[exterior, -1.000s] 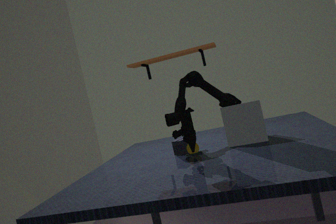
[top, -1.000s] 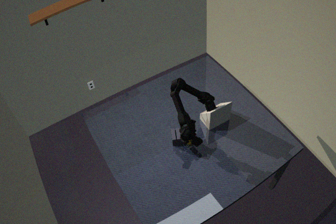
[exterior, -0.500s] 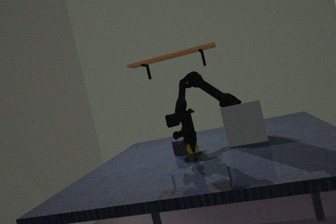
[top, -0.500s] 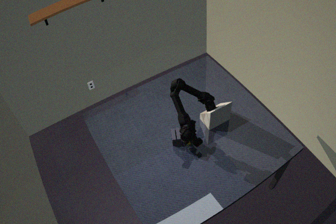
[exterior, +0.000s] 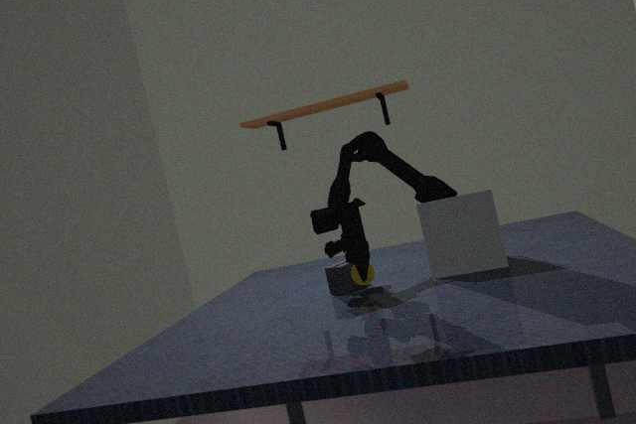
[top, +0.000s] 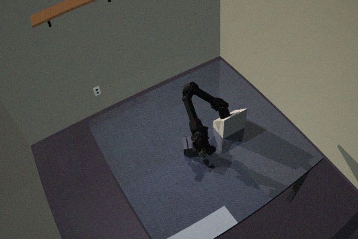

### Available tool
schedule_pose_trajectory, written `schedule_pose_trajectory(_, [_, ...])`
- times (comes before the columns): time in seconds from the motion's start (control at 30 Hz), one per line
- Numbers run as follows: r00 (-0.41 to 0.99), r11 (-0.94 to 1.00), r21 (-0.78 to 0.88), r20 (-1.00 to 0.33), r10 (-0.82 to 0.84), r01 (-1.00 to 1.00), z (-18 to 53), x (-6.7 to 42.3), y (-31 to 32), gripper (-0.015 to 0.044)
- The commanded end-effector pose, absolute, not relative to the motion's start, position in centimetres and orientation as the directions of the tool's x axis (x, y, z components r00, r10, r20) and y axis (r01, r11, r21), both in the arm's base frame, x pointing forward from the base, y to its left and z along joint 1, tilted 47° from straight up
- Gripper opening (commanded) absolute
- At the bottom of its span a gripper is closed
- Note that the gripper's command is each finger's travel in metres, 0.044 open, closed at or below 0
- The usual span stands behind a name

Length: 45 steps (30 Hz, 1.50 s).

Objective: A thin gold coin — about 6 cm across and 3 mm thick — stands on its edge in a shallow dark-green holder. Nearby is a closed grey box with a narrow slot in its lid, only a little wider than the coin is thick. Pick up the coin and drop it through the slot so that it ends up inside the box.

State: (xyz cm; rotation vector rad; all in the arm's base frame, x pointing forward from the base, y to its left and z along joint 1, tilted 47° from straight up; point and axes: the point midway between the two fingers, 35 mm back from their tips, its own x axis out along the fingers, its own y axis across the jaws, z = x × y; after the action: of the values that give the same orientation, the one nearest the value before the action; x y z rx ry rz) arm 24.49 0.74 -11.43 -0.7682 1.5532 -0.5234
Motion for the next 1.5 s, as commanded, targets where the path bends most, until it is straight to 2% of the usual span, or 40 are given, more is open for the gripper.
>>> schedule_pose_trajectory(0.0, [-0.011, 0.678, -0.716, -0.686, -0.727, -0.166, -10.9, 24.7, 1.6, 0.0])
schedule_pose_trajectory(0.93, [-0.012, 0.676, -0.717, -0.684, -0.729, -0.17, -6.3, 24.4, 6.2, 0.0])
schedule_pose_trajectory(1.47, [-0.012, 0.527, -0.55, -0.684, -0.729, -0.648, -6.3, 24.2, 6.2, 0.0])
